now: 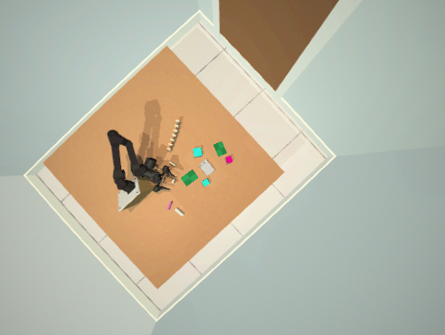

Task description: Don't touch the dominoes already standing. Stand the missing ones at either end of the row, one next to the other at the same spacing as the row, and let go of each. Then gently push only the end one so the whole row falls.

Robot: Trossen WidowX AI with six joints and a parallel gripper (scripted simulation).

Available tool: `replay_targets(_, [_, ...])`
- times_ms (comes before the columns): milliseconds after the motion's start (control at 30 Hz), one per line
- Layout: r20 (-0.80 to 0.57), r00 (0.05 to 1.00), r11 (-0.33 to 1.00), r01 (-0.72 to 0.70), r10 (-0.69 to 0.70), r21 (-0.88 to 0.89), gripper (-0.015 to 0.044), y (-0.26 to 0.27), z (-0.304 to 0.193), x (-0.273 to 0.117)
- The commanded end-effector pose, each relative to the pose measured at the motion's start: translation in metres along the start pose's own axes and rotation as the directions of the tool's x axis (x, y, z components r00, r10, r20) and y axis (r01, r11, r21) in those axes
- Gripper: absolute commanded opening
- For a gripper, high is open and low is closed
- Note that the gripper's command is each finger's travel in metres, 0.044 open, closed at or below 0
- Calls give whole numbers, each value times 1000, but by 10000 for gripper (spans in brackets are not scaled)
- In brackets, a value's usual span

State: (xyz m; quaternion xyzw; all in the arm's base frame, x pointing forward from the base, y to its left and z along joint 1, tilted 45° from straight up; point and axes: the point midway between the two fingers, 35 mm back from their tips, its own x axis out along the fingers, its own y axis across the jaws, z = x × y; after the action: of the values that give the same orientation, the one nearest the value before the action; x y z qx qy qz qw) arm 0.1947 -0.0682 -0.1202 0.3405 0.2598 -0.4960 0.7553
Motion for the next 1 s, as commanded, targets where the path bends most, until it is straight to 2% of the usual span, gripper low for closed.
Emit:
replay_targets(0, [-92,993,996,65,-70,-56,440,4,-6,20])
replay_targets(133, [-287,939,977,151,-189,-148,440,8,-8,49])
replay_targets(267, [-442,859,955,159,-259,-250,440,7,-9,60])
replay_targets(433, [-731,614,947,91,-298,-310,440,-4,-4,57])
replay_targets(567, [-905,380,979,4,-190,-204,440,-4,13,40])
replay_targets(633, [-952,296,994,-47,-82,-101,440,1,29,35])
replay_targets(767, [-985,172,998,-60,28,18,440,4,47,17])
replay_targets(967, [-987,152,997,-62,52,43,440,5,51,14])
